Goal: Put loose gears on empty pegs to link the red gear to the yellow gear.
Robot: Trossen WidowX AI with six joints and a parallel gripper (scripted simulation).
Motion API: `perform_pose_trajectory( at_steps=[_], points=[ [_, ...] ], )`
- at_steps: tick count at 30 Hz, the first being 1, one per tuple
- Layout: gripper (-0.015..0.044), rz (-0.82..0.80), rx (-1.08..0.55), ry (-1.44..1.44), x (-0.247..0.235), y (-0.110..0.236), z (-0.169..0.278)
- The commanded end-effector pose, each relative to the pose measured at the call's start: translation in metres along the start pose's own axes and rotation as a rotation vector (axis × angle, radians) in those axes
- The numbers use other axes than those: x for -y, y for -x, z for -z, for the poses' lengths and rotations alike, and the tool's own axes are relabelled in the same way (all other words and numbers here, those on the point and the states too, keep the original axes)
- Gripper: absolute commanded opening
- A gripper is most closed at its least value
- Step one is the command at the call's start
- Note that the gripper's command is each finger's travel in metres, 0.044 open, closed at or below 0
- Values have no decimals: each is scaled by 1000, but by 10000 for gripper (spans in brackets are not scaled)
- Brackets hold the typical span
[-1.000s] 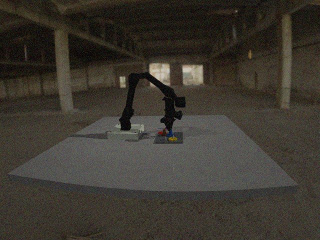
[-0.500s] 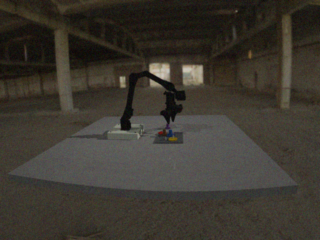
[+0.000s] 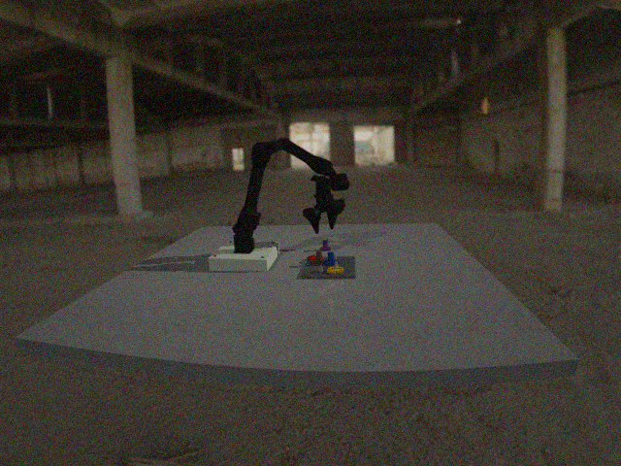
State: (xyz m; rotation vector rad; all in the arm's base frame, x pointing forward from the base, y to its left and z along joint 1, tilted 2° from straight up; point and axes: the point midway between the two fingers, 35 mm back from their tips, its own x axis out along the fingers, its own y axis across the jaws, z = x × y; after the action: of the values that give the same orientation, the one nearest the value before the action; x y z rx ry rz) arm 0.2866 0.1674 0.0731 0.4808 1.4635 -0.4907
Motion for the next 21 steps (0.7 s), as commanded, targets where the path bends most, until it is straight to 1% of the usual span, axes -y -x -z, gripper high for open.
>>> perform_pose_trajectory(
  at_steps=[1, 5, 10, 21],
  points=[
    [440, -4, -2, -10, -1, -6, 0],
    [440, -4, -2, -10, -1, -20, 0],
    [440, -4, -2, -10, -1, -23, 0],
    [440, -3, -2, -10, -2, -40, -1]
  ],
)
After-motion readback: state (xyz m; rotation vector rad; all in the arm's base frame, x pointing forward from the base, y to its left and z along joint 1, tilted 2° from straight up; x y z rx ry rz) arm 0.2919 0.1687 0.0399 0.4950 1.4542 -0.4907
